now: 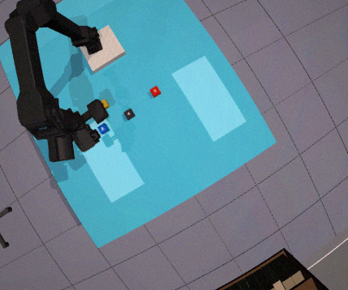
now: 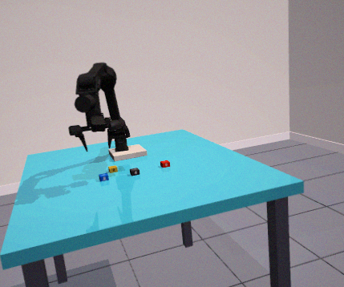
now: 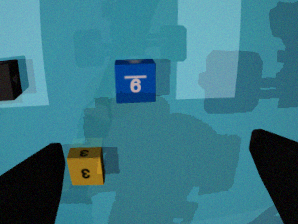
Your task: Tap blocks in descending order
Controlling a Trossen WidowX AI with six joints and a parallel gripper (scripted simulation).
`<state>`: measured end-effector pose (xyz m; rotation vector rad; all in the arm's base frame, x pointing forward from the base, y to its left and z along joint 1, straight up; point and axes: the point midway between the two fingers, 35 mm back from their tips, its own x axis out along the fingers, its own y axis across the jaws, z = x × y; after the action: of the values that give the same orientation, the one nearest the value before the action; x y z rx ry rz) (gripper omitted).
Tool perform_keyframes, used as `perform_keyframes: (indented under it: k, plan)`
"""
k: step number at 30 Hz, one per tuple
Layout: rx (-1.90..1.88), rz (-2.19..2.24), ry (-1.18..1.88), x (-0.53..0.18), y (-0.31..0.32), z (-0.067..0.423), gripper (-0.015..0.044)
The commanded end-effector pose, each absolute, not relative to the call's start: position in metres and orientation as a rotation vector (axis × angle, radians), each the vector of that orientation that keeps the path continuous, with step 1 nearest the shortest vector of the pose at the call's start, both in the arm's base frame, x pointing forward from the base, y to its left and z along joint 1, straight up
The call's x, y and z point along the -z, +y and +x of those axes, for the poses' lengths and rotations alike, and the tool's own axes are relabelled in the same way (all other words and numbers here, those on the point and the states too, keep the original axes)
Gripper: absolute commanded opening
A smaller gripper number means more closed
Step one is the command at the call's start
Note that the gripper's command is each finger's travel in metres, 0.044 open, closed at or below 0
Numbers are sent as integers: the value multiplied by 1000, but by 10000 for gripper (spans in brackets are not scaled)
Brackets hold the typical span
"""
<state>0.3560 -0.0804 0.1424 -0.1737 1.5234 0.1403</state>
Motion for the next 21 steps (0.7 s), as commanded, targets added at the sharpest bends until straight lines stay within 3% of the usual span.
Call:
perform_keyframes:
  k: [1, 21]
  plan:
    - [-138, -144, 1535, -145, -78, 352, 400]
    - [-139, -143, 1536, -146, -70, 337, 400]
